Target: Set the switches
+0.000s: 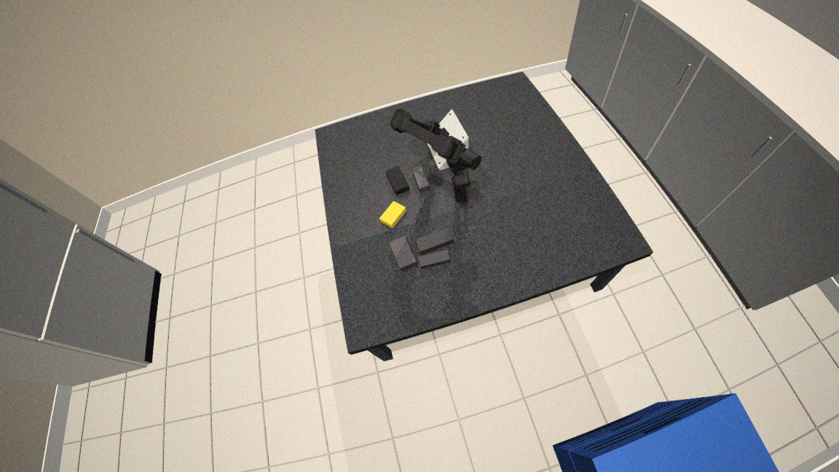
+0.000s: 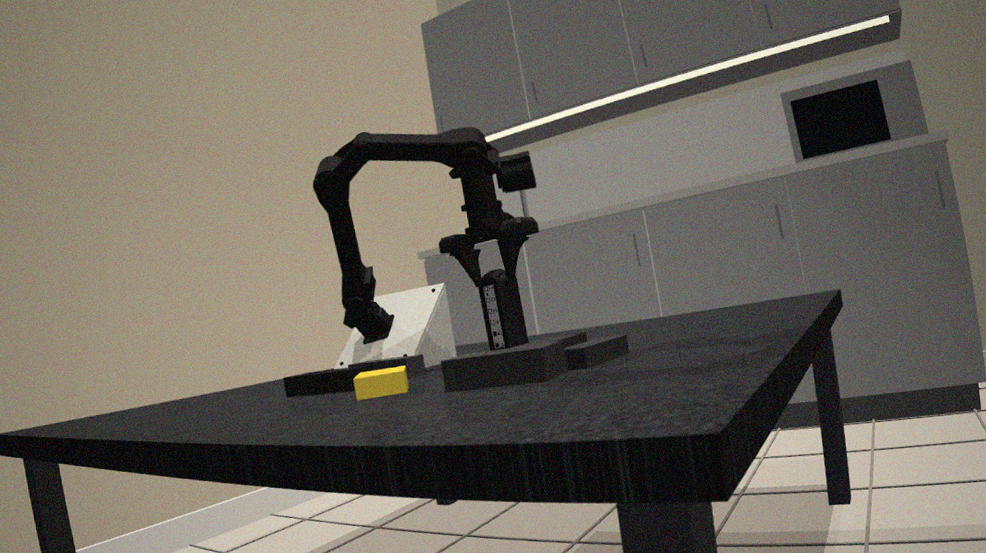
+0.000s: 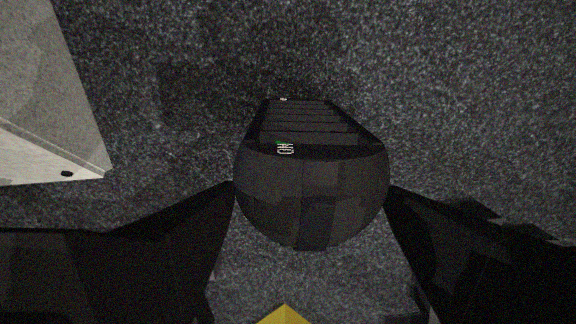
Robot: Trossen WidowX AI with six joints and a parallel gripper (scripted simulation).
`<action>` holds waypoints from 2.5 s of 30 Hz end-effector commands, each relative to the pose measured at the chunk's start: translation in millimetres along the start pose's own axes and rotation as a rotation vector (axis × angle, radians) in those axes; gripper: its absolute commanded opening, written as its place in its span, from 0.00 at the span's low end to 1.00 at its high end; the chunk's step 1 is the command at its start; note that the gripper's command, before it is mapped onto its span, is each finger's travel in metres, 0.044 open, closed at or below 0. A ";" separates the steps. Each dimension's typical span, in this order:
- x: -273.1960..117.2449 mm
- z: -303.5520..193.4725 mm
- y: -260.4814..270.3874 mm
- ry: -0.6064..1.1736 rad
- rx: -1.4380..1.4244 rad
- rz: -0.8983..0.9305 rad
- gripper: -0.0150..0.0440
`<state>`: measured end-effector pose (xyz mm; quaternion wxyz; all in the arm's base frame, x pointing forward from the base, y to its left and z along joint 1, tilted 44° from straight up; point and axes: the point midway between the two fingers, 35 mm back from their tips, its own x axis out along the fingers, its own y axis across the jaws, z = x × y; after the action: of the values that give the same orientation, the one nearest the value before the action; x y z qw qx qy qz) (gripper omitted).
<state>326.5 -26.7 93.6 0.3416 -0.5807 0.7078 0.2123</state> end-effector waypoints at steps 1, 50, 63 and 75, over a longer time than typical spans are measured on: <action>3.0 -6.4 0.3 0.010 -0.003 0.004 0.83; 11.7 -45.2 0.1 0.012 -0.004 0.004 0.83; 15.3 -55.0 0.1 0.013 -0.004 0.003 0.83; 19.0 -63.7 0.0 0.013 -0.004 0.003 0.83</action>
<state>312.0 -79.5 125.6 0.3385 -0.5843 0.7078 0.2075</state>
